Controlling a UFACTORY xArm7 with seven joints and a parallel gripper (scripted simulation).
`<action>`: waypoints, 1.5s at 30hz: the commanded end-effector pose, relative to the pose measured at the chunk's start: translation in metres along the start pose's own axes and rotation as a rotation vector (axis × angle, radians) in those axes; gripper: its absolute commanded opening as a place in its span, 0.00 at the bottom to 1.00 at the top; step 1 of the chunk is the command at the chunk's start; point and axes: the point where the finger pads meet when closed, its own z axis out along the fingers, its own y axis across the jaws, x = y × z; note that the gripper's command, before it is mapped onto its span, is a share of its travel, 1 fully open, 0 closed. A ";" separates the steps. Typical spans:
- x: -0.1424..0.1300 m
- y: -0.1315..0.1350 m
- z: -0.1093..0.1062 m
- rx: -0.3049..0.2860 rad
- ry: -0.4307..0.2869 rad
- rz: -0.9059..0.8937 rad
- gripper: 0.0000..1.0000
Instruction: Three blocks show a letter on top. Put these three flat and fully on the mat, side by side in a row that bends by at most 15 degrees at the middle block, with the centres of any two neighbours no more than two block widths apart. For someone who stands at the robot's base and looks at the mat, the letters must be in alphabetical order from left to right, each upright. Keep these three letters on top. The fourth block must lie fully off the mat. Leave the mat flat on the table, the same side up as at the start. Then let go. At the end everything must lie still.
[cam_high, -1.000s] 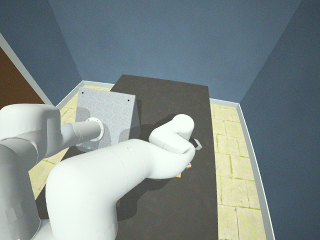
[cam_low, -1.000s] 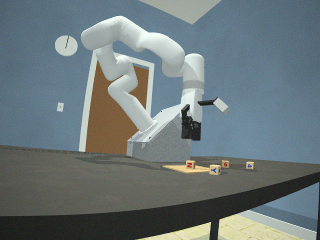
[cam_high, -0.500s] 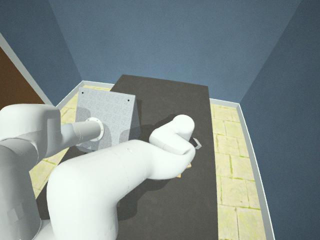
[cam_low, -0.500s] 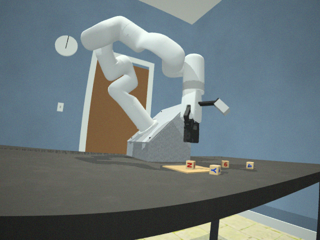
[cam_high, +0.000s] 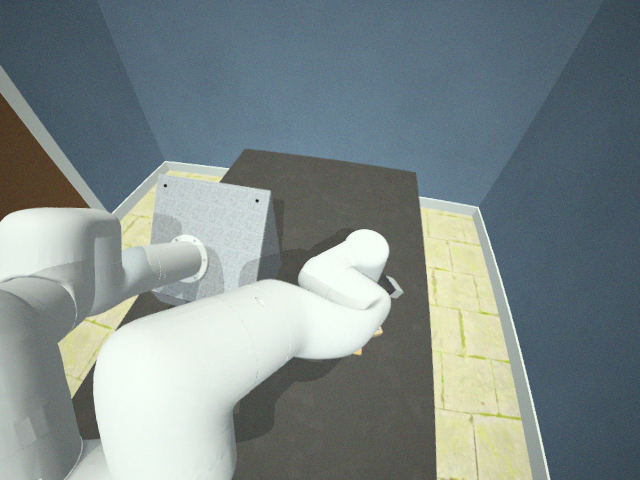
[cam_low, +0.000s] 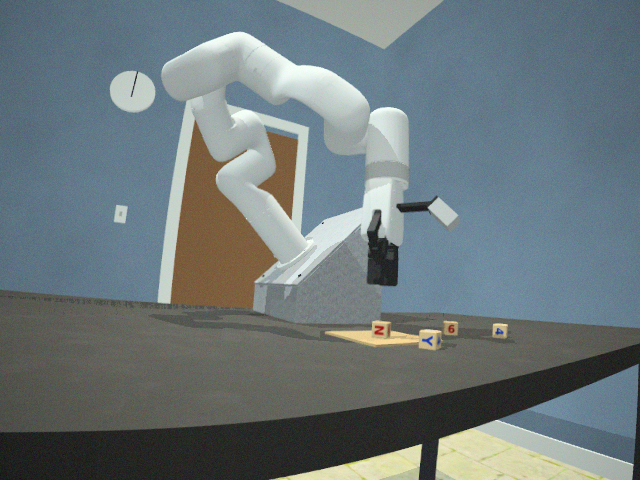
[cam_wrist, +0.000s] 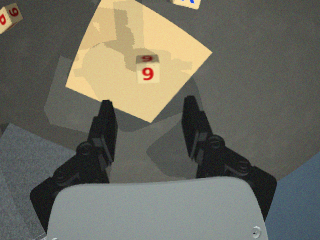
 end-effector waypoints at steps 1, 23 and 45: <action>0.002 0.000 -0.002 -0.001 0.005 0.000 0.63; 0.002 0.000 0.004 -0.001 0.005 -0.001 0.63; 0.002 0.000 0.032 -0.001 0.005 -0.001 0.63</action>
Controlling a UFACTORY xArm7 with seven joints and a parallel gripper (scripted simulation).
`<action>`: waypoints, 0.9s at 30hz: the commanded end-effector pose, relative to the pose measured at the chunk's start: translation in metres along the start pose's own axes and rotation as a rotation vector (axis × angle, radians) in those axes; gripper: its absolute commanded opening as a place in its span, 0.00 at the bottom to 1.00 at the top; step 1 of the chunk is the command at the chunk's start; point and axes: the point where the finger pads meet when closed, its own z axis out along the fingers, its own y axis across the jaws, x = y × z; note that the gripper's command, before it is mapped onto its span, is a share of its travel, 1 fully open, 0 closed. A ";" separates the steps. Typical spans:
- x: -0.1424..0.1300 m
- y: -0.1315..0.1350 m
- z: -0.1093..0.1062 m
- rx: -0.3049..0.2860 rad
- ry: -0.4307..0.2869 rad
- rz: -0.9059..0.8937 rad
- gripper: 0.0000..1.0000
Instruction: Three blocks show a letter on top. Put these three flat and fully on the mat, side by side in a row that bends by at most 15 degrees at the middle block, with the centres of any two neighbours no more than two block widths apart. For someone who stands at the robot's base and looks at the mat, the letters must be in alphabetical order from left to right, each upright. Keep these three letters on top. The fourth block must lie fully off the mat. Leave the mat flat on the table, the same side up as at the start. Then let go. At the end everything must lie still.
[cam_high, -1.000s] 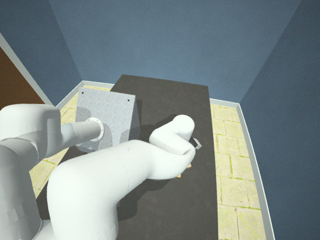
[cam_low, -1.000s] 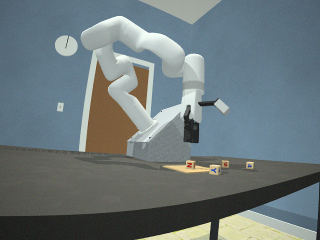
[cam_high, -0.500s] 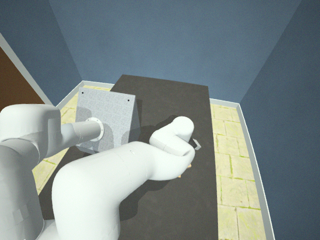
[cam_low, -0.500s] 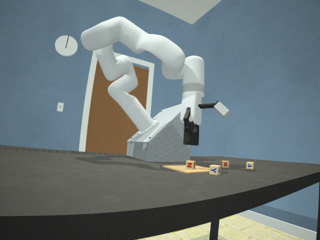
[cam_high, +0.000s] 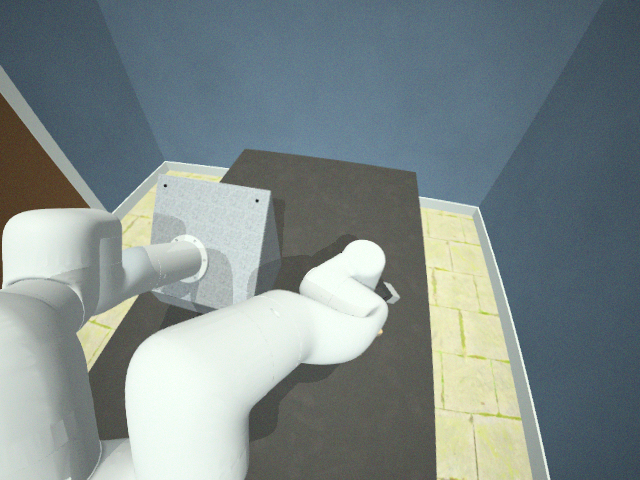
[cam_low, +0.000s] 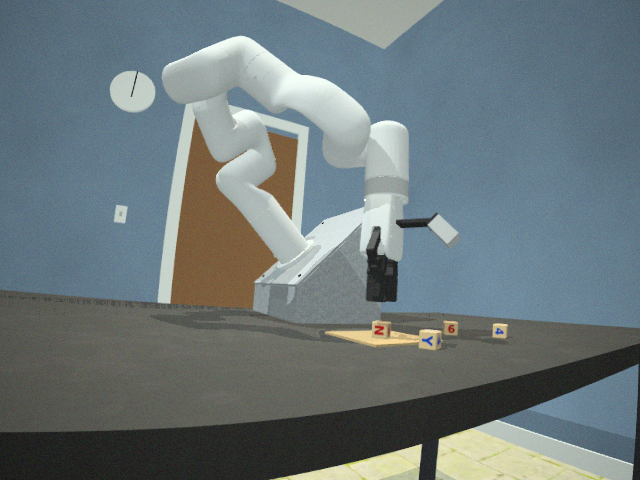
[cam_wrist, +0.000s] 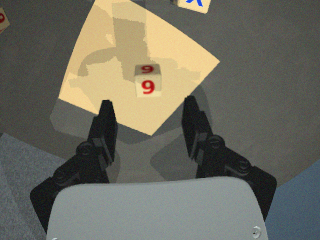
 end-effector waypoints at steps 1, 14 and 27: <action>0.002 0.000 0.007 -0.001 0.004 0.000 0.63; 0.002 0.000 0.020 -0.001 0.004 0.000 0.63; 0.002 0.000 0.023 -0.001 0.004 0.000 0.63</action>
